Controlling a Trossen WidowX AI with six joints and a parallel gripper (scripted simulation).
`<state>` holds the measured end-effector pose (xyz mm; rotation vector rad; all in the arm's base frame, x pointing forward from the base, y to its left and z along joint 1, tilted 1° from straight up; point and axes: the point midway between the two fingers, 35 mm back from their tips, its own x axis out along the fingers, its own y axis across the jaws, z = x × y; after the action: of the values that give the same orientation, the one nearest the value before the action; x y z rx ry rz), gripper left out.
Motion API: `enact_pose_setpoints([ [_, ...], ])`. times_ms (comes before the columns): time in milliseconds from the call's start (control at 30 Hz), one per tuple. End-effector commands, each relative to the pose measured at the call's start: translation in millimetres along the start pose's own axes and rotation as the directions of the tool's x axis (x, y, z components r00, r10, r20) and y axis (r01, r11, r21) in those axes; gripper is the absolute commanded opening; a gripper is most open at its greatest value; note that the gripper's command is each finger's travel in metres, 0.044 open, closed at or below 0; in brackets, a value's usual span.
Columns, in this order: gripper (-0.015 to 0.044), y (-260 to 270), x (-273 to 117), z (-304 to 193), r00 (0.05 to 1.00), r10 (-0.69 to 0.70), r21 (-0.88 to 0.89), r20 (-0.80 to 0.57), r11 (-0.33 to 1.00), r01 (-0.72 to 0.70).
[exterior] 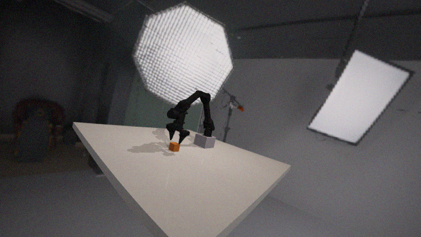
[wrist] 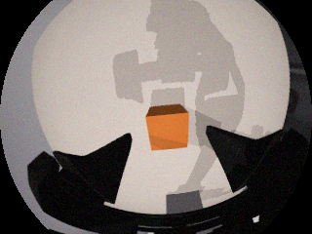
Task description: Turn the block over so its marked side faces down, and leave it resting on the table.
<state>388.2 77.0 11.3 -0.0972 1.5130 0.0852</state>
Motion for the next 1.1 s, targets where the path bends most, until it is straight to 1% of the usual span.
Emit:
enact_pose_setpoints([
  [0, 0.0440, 0, 11, -4, 1.000, 0.003, -0.004, -0.013, 1.000, -0.003],
  [467, 0.0440, 0, 31, -5, 1.000, 0.003, -0.004, -0.013, 1.000, -0.003],
  [733, 0.0230, 0, 31, -5, 1.000, 0.003, -0.004, -0.013, 1.000, -0.003],
  [1067, 0.0163, 0, 31, -5, 1.000, 0.003, -0.004, -0.013, 1.000, -0.003],
])
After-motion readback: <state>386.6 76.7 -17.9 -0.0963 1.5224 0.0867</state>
